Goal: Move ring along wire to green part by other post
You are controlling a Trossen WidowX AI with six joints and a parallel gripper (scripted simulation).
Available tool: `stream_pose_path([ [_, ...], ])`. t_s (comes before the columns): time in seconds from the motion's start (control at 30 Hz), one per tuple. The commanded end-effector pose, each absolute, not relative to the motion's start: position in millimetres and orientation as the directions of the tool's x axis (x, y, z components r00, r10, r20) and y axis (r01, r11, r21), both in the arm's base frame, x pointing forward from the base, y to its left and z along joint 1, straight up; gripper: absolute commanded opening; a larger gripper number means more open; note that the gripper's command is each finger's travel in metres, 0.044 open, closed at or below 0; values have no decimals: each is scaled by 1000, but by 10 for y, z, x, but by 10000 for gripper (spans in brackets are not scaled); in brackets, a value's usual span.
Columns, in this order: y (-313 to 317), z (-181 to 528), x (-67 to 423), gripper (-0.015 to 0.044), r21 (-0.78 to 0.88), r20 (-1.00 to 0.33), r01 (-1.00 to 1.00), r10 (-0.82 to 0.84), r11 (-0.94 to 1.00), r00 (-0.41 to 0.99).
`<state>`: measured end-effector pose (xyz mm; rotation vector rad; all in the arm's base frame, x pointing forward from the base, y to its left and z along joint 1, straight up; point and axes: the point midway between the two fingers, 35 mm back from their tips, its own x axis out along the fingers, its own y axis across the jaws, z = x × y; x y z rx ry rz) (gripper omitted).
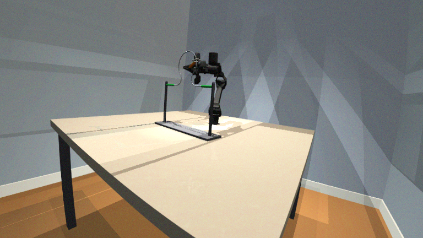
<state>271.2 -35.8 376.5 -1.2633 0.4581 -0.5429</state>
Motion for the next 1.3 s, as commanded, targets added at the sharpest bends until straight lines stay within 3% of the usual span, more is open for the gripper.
stream_pose_path([
  [0.0,-375,3785,2694,-150,-978,-1,129,-620,165,785],
  [1.27,-368,3965,2692,-150,-944,258,81,-561,-320,787],
])
